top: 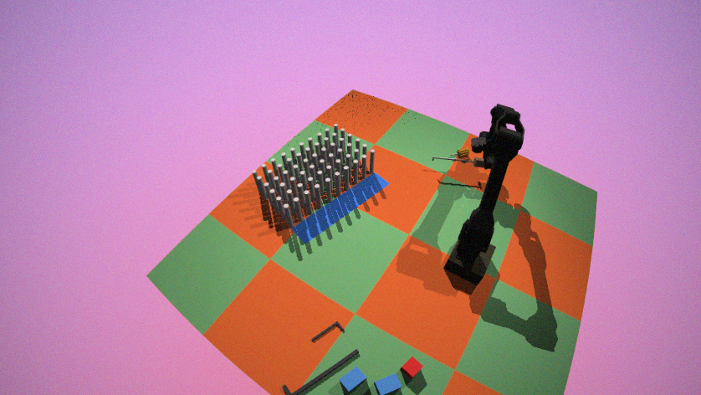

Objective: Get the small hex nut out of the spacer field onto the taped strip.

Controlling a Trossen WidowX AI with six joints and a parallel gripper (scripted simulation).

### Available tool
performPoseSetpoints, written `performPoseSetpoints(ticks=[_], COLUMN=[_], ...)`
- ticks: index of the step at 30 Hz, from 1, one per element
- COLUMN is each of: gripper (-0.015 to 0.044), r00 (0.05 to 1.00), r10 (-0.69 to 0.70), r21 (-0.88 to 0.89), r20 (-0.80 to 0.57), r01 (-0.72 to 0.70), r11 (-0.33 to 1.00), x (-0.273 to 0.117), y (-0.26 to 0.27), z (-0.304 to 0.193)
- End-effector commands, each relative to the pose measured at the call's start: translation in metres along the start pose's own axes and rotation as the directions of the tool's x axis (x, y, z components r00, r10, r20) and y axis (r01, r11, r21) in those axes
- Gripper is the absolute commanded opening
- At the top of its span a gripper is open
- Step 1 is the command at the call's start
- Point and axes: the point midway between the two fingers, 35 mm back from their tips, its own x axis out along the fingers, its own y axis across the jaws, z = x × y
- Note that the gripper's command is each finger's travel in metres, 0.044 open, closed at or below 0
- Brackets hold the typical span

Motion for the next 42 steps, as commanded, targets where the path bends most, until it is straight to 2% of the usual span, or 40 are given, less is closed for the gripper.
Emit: performPoseSetpoints(ticks=[1, 29, 42], gripper=[0.0, 0.0, 0.0341], r00=[1.0, 1.0, 1.0], r10=[0.007, -0.006, -0.007], r21=[0.003, 0.0, 0.001], r20=[0.001, -0.002, 0.001], r01=[-0.007, 0.006, 0.007], r11=[1.0, 1.0, 1.0], x=[0.008, 0.05, 0.046], y=[0.001, 0.003, 0.002], z=[0.0, 0.001, 0.001])
